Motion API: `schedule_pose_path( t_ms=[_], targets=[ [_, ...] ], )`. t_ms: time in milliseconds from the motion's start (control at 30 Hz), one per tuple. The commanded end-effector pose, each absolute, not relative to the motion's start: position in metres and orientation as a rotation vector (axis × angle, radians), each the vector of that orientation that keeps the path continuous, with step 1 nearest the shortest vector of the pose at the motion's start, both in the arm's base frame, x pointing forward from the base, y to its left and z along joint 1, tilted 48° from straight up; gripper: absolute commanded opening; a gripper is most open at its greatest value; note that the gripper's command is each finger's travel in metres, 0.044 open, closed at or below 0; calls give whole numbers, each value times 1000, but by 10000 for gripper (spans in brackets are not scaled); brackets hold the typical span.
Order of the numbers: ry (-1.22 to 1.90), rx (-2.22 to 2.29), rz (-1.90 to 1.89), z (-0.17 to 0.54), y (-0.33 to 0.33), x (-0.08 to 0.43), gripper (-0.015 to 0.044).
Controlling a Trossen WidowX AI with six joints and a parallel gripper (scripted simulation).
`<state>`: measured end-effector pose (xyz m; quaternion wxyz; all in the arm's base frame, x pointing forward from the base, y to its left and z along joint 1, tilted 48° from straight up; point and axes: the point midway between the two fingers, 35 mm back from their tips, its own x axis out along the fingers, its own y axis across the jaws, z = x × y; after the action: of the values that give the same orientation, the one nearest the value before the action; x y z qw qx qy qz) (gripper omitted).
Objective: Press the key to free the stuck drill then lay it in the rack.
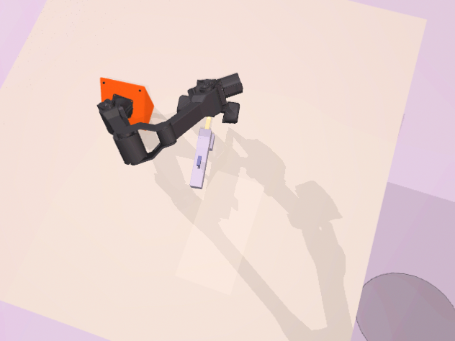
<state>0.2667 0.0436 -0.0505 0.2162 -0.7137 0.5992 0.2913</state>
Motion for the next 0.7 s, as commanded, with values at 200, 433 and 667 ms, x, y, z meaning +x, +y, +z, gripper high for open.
schedule_pose_path(
  t_ms=[200,433,667],
  targets=[
    [1661,-1978,807,-51,44,267,177],
    [1661,-1978,807,-51,44,267,13],
    [1661,-1982,805,-50,45,266,0]
  ],
)
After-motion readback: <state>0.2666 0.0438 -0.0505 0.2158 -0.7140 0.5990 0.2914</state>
